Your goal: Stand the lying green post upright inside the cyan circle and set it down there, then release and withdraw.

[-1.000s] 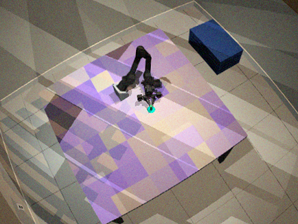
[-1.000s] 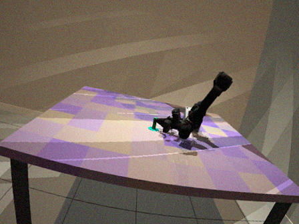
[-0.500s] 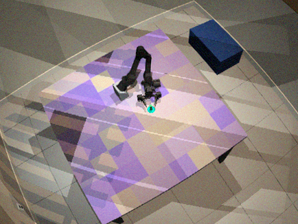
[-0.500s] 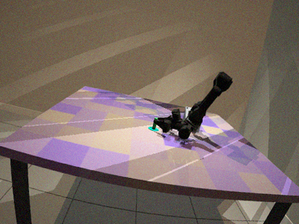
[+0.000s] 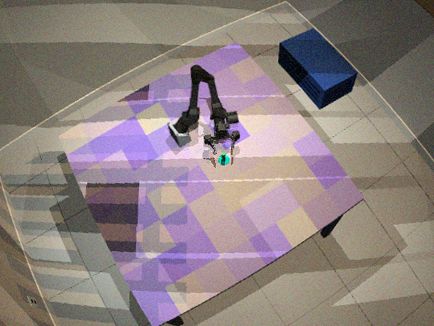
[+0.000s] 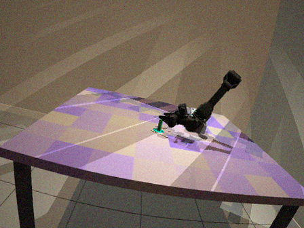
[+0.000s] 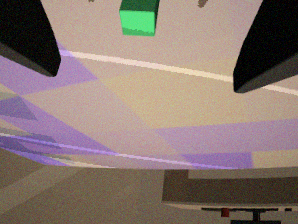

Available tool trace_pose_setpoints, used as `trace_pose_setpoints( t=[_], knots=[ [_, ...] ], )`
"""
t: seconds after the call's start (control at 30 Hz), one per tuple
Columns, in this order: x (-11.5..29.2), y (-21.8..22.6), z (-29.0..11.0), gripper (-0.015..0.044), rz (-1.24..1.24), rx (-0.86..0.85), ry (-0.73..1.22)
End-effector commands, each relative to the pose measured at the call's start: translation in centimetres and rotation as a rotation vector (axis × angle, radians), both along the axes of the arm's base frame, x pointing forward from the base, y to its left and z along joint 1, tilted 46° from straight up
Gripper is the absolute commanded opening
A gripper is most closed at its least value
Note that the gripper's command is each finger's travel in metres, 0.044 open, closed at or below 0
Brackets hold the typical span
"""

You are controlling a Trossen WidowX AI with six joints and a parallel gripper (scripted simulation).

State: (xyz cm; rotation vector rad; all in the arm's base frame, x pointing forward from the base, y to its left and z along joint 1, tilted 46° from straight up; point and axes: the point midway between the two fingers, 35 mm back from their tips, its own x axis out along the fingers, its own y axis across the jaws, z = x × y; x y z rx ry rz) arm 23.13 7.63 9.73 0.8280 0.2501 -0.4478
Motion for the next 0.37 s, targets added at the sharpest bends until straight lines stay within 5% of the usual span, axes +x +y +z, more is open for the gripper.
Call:
trace_pose_setpoints(
  t=[0.0, 0.33],
  knots=[
    [-0.1, -1.2, 1.2, 0.04, 0.003, -0.002, 0.001],
    [-0.7, -3.9, 3.5, 0.04, 0.006, -0.009, -0.016]
  ],
)
